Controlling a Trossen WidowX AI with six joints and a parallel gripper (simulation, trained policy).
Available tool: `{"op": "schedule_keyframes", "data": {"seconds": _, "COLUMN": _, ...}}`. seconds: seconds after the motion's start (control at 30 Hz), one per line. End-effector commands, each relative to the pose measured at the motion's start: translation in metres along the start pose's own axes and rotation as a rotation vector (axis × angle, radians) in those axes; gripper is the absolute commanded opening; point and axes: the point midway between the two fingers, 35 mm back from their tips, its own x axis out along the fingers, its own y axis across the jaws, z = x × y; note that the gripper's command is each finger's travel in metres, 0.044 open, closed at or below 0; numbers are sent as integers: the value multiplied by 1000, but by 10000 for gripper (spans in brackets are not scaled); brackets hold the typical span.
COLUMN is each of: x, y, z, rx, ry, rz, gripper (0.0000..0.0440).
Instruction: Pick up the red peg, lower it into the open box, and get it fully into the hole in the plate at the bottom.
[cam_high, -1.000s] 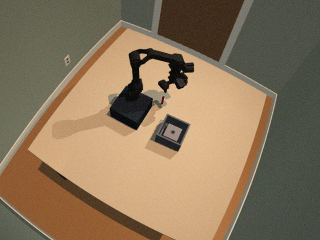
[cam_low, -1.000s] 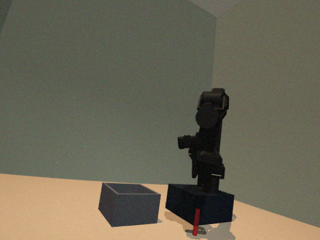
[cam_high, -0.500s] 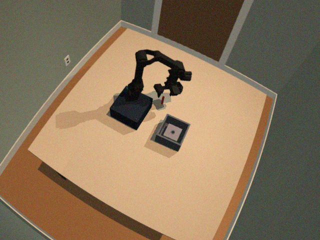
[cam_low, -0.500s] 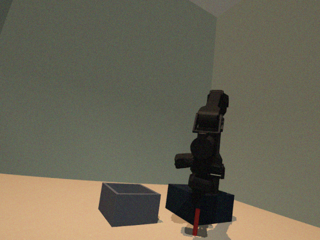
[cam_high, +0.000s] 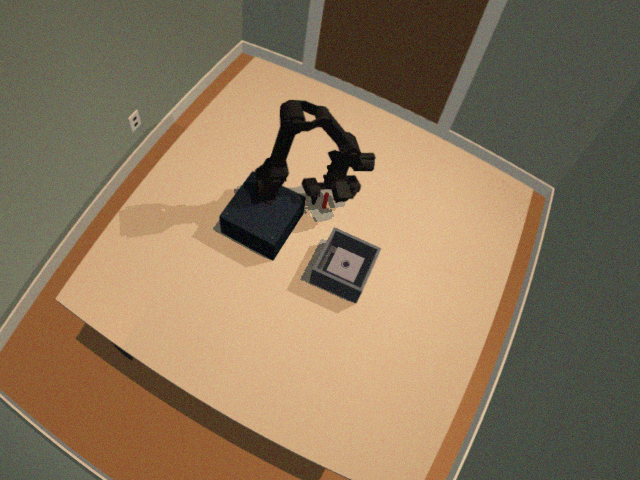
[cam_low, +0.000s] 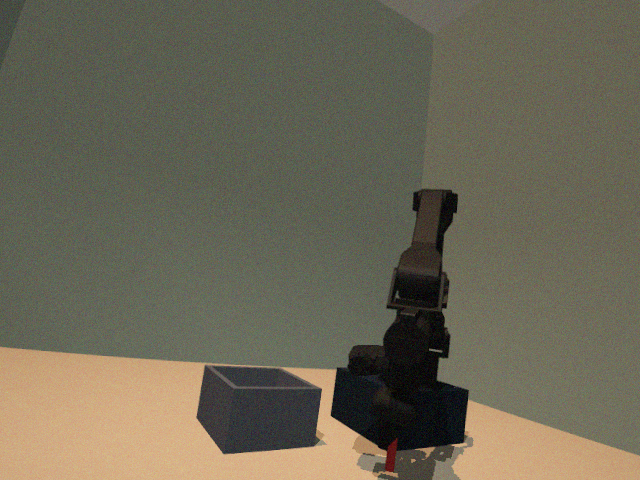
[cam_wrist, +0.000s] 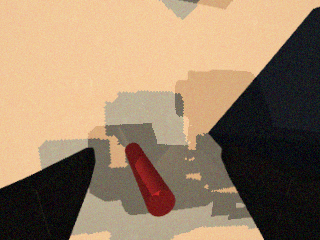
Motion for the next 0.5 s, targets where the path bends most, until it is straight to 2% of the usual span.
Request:
{"op": "schedule_keyframes", "data": {"seconds": 0.0, "x": 16, "y": -1, "z": -5, "rx": 22, "ry": -6, "rz": 18, "gripper": 381}}
{"op": "schedule_keyframes", "data": {"seconds": 0.17, "x": 27, "y": -4, "z": -11, "rx": 46, "ry": 9, "rz": 18, "gripper": 289}}
{"op": "schedule_keyframes", "data": {"seconds": 0.47, "x": 33, "y": -5, "z": -17, "rx": 62, "ry": 70, "rz": 2, "gripper": 56}}
